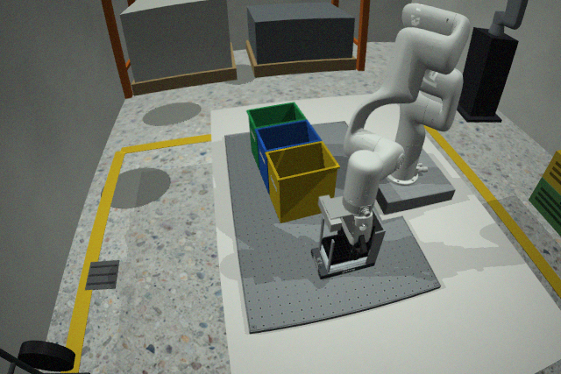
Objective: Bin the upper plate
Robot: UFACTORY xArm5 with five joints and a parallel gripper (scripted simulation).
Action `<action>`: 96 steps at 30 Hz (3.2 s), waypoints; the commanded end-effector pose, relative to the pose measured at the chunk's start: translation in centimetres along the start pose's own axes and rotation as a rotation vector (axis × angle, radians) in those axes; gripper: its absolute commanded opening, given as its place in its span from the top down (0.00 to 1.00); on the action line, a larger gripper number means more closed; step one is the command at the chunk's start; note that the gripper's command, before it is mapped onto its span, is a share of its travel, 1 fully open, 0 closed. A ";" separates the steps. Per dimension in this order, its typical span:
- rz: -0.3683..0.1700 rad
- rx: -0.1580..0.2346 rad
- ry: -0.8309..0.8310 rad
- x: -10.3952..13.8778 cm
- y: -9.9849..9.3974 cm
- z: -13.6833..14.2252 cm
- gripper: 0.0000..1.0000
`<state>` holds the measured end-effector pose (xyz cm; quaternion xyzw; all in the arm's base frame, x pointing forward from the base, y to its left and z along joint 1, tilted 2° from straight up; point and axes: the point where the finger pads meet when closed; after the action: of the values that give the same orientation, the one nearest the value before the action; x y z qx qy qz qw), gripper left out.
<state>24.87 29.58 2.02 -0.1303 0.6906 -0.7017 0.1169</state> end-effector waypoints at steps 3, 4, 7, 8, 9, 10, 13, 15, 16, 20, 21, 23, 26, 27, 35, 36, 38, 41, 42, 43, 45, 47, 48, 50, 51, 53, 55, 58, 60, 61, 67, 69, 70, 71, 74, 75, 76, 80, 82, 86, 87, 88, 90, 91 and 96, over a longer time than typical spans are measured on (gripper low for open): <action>0.003 -0.002 0.000 -0.1 -0.3 -0.1 1.00; 0.003 -0.002 0.000 -0.1 -0.3 -0.1 1.00; 0.003 -0.002 0.000 -0.1 -0.3 -0.1 1.00; 0.003 -0.002 0.000 -0.1 -0.5 -0.1 1.00; 0.003 -0.002 0.000 -0.1 -0.6 -0.1 1.00; 0.003 -0.002 0.000 -0.1 -0.8 -0.1 1.00; 0.003 -0.002 0.000 -0.1 -1.1 -0.1 1.00; 0.003 -0.002 0.000 -0.1 -1.3 -0.1 1.00; 0.003 -0.002 0.000 -0.1 -1.5 0.0 1.00; 0.003 -0.002 0.000 -0.1 -2.1 0.0 1.00; 0.003 -0.002 0.000 -0.1 -2.3 0.0 1.00; 0.003 -0.002 0.000 -0.1 -2.6 0.0 1.00; 0.003 -0.002 0.000 -0.1 -3.2 0.0 1.00; 0.003 -0.002 0.000 -0.1 -3.3 0.0 1.00; 0.003 -0.002 0.000 -0.1 -4.3 0.0 1.00; 0.003 -0.002 0.000 -0.1 -4.5 0.0 1.00; 0.003 -0.002 0.000 -0.1 -4.8 0.0 1.00; 0.003 -0.002 0.000 -0.1 -5.3 0.0 1.00; 0.003 -0.002 0.000 -0.1 -5.5 0.0 1.00; 0.003 -0.002 0.000 -0.1 -5.7 0.0 1.00; 0.003 -0.002 0.000 -0.1 -6.0 0.0 1.00; 0.003 -0.002 0.000 -0.1 -6.2 0.0 1.00; 0.003 -0.002 0.000 -0.1 -6.2 0.0 1.00; 0.003 -0.002 0.000 -0.1 -6.5 0.0 1.00; 0.003 -0.002 0.000 -0.2 -6.7 0.0 1.00; 0.003 -0.002 0.000 -0.2 -7.0 0.0 1.00; 0.003 -0.002 0.000 -0.2 -7.3 0.0 1.00; 0.003 -0.002 0.000 -0.2 -7.8 0.0 1.00; 0.003 -0.002 0.000 -0.2 -8.2 0.0 1.00; 0.003 -0.002 0.000 -0.2 -8.3 0.0 1.00; 0.003 -0.002 0.000 -0.2 -9.0 0.0 1.00; 0.003 -0.002 0.000 -0.2 -9.3 0.0 1.00; 0.003 -0.002 0.000 -0.2 -9.5 0.0 1.00; 0.003 -0.002 0.000 -0.2 -9.7 0.0 1.00; 0.003 -0.002 0.000 -0.2 -10.2 0.0 1.00; 0.003 -0.002 0.000 -0.2 -10.3 0.1 1.00; 0.003 -0.002 0.000 -0.2 -10.5 0.1 1.00; 0.003 -0.002 0.000 -0.2 -11.2 0.1 1.00; 0.003 -0.002 0.000 -0.2 -11.2 0.1 1.00; 0.003 -0.002 0.000 -0.2 -11.8 0.1 1.00; 0.003 -0.002 0.000 -0.2 -12.0 0.1 1.00; 0.003 -0.002 0.000 -0.2 -12.2 0.1 1.00; 0.003 -0.002 0.000 -0.2 -12.5 0.1 1.00; 0.003 -0.002 0.000 -0.2 -12.7 0.1 1.00; 0.003 -0.002 0.000 -0.2 -13.5 0.1 1.00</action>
<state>25.19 29.72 14.76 -0.1302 0.6907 -0.7017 0.1169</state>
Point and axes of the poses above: the point where the finger pads meet when closed, its own y axis out along the fingers, its own z axis across the jaws, x = y × z, and after that the axes turned 10 degrees about -y, right-handed
